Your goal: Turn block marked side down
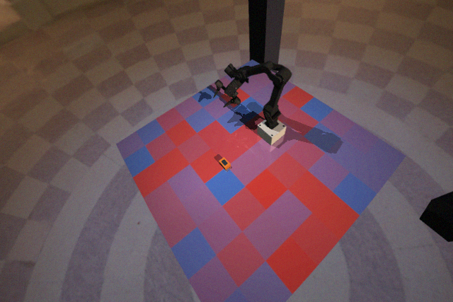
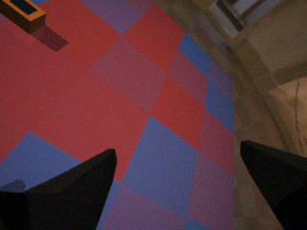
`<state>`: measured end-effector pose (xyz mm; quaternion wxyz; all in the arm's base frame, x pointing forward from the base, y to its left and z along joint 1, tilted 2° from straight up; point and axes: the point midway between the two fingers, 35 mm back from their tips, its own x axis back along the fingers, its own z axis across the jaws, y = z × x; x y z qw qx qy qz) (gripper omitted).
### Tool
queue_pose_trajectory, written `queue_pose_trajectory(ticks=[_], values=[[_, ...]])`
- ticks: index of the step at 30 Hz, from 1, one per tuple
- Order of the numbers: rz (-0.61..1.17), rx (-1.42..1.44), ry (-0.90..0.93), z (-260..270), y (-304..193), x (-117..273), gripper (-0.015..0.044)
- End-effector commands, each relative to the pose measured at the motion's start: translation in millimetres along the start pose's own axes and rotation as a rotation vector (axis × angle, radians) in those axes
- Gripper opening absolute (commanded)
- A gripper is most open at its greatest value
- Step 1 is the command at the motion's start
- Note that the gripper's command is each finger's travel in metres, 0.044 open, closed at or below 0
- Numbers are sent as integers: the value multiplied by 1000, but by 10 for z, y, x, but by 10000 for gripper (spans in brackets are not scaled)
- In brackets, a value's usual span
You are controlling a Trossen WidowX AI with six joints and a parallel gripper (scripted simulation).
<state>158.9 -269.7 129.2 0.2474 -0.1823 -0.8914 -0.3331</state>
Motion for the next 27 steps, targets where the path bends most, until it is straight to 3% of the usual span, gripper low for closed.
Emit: queue_pose_trajectory(ticks=[1, 7, 14, 27], values=[[-1, -8, 7, 1, 9, -17, 426], [23, -255, 248, 103, 361, -553, 440], [195, -489, 508, 400, 932, -1144, 440], [499, -598, 684, 1061, 1774, -1611, 440]])
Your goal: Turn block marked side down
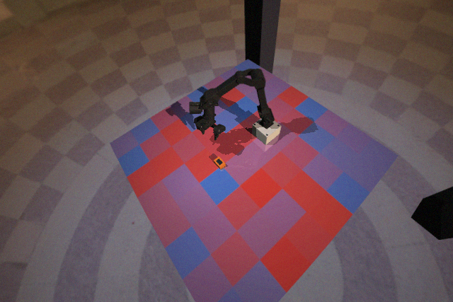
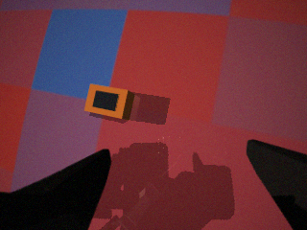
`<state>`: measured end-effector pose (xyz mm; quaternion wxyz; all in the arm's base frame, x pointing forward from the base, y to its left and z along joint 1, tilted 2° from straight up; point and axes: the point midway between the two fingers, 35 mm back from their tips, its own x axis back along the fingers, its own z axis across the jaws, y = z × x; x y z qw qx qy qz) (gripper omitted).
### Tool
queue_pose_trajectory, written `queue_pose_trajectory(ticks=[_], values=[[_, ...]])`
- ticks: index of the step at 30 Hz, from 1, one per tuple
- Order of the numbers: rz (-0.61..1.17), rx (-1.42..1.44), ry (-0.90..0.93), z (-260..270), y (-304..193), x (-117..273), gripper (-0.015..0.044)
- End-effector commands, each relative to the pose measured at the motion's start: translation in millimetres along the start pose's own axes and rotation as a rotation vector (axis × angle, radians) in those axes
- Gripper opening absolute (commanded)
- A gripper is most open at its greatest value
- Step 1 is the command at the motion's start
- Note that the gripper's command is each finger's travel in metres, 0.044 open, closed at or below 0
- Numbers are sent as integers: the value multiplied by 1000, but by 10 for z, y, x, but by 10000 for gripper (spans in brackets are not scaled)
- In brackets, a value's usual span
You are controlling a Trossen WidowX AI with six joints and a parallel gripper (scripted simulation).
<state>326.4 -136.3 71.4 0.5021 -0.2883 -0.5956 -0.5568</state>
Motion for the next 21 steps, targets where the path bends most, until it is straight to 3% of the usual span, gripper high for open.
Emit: queue_pose_trajectory(ticks=[1, 9, 21], values=[[152, -73, 18, 384, 220, -307, 440], [361, -243, -160, 980, 503, -672, 440], [365, -247, -166, 1000, 505, -709, 440]])
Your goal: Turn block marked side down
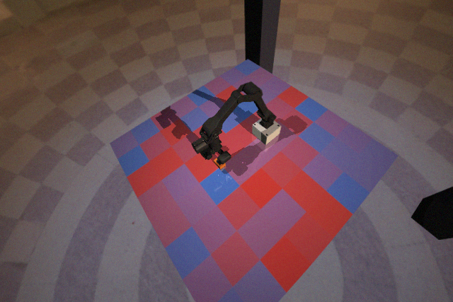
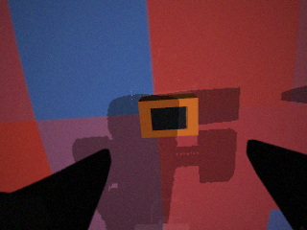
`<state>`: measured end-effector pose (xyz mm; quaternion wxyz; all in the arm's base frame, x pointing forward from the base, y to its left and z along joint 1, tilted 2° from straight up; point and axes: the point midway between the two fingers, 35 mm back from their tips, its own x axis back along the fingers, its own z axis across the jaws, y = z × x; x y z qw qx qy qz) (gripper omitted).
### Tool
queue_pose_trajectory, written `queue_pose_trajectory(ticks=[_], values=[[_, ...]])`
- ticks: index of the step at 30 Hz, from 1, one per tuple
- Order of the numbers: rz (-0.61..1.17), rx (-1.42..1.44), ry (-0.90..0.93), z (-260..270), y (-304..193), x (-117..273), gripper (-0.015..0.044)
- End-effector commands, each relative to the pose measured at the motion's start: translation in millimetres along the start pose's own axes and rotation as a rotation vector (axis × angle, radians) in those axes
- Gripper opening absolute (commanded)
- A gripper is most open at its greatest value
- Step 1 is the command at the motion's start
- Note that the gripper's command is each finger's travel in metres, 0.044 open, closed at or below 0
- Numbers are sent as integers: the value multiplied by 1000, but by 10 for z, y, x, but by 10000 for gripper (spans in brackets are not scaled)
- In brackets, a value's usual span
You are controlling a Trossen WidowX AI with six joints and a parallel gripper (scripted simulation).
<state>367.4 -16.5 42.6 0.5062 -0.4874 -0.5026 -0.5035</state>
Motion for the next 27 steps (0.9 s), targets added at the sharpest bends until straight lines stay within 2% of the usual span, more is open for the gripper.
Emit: queue_pose_trajectory(ticks=[1, 4, 27], values=[[12, -8, -11, 15, 3, -137, 440], [12, -8, -11, 14, -4, -374, 440], [12, -8, -10, 45, 3, -665, 440]])
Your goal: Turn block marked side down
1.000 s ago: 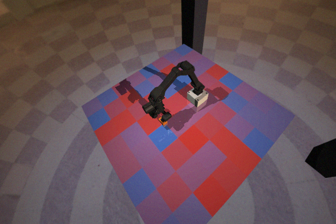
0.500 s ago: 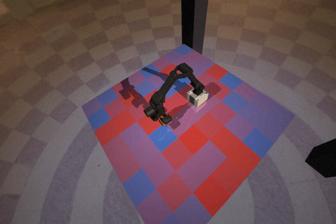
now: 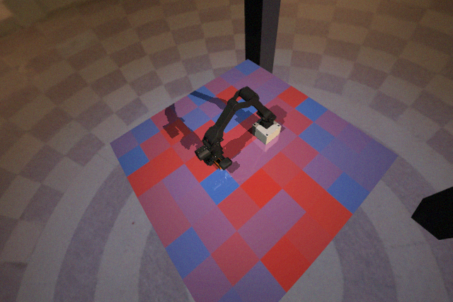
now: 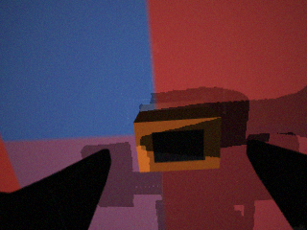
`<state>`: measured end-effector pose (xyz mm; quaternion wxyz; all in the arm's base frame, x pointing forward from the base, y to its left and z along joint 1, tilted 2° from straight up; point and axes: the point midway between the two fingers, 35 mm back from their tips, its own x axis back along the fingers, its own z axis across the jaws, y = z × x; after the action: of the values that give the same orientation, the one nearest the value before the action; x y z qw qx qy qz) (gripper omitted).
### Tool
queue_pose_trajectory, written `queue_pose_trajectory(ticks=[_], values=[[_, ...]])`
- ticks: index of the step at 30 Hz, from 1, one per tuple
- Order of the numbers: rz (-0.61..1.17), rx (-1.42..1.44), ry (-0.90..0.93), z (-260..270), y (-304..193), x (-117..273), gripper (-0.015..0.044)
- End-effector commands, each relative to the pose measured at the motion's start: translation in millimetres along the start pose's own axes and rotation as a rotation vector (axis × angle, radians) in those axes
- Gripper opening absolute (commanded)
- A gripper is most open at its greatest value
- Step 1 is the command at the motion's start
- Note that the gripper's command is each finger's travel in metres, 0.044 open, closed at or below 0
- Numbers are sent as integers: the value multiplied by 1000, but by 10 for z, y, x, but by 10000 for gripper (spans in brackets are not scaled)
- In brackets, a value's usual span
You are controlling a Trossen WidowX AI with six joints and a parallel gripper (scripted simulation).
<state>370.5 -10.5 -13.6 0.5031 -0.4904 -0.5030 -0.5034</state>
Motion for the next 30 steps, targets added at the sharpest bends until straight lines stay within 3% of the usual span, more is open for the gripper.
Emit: queue_pose_trajectory(ticks=[1, 14, 20, 30], values=[[13, -3, -4, -4, -23, -118, 440], [13, -3, -4, -4, -30, -289, 440], [13, -3, -4, -4, -30, -289, 282], [13, -3, -4, -4, -30, -289, 216]])
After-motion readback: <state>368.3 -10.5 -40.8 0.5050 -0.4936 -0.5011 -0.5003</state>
